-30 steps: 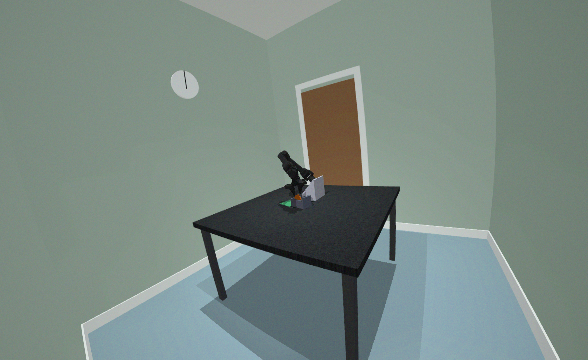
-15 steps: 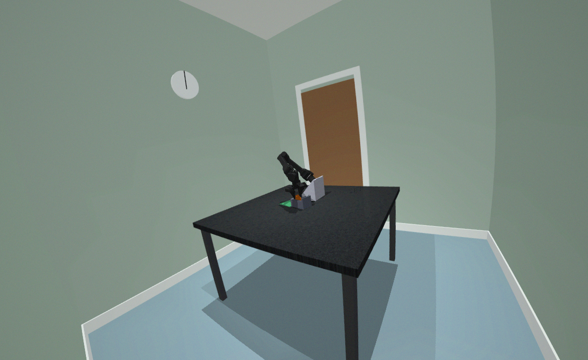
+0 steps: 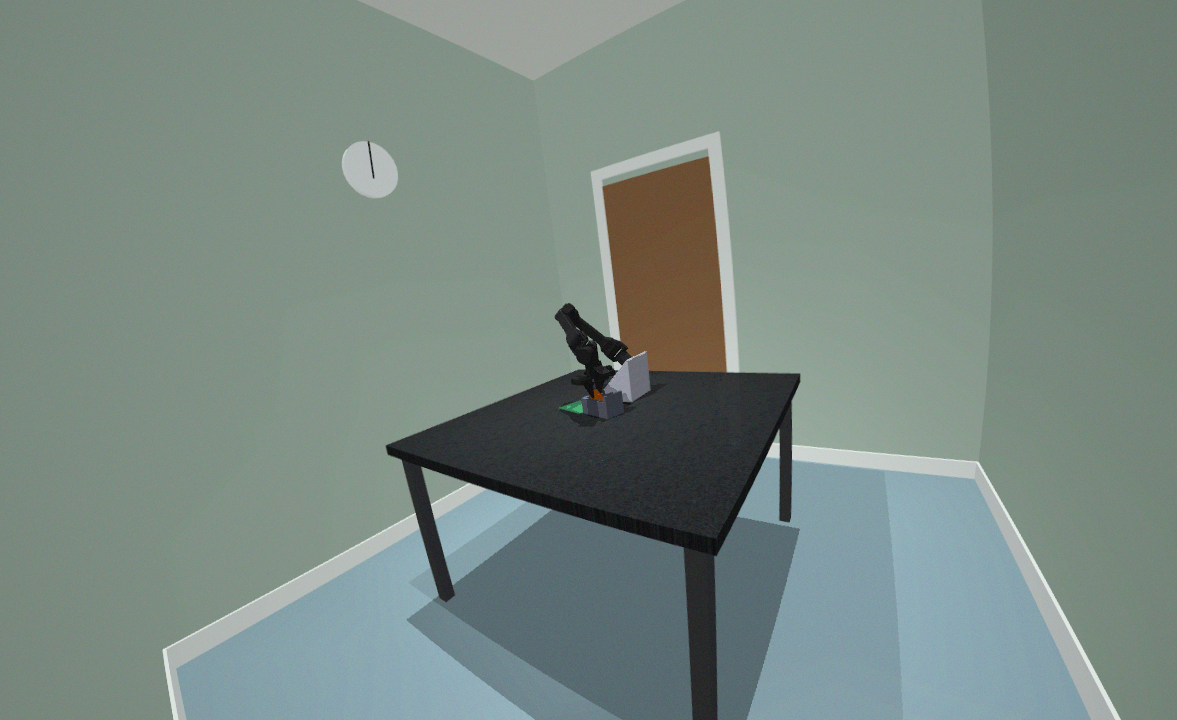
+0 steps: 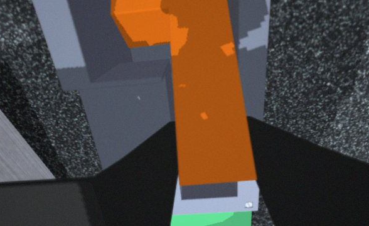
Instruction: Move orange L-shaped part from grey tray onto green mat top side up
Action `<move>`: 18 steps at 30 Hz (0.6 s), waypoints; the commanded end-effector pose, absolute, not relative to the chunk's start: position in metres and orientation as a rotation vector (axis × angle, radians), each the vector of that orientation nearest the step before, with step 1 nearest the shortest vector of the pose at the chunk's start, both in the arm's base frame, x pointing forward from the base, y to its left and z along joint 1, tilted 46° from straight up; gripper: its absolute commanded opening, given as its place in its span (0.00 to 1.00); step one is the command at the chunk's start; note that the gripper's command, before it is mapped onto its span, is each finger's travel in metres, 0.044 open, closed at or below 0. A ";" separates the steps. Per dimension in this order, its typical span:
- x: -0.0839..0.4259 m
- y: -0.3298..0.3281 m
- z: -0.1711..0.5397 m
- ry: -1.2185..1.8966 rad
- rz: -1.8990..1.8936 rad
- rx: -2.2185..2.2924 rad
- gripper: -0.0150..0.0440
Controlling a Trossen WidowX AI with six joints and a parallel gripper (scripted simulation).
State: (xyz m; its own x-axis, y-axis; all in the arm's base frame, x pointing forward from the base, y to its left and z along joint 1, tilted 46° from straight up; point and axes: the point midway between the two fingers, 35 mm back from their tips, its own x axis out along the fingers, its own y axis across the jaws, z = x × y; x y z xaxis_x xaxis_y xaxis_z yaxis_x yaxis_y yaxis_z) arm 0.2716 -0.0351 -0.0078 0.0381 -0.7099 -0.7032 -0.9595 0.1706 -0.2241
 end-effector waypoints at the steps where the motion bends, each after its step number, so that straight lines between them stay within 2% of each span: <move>1: 0.272 -0.035 -0.007 1.727 0.438 -1.596 0.44; 5: 0.272 -0.035 -0.007 1.727 0.438 -1.596 0.39; 8: 0.272 -0.035 -0.007 1.727 0.438 -1.596 0.26; 18: 0.271 -0.031 -0.004 1.730 0.440 -1.597 0.25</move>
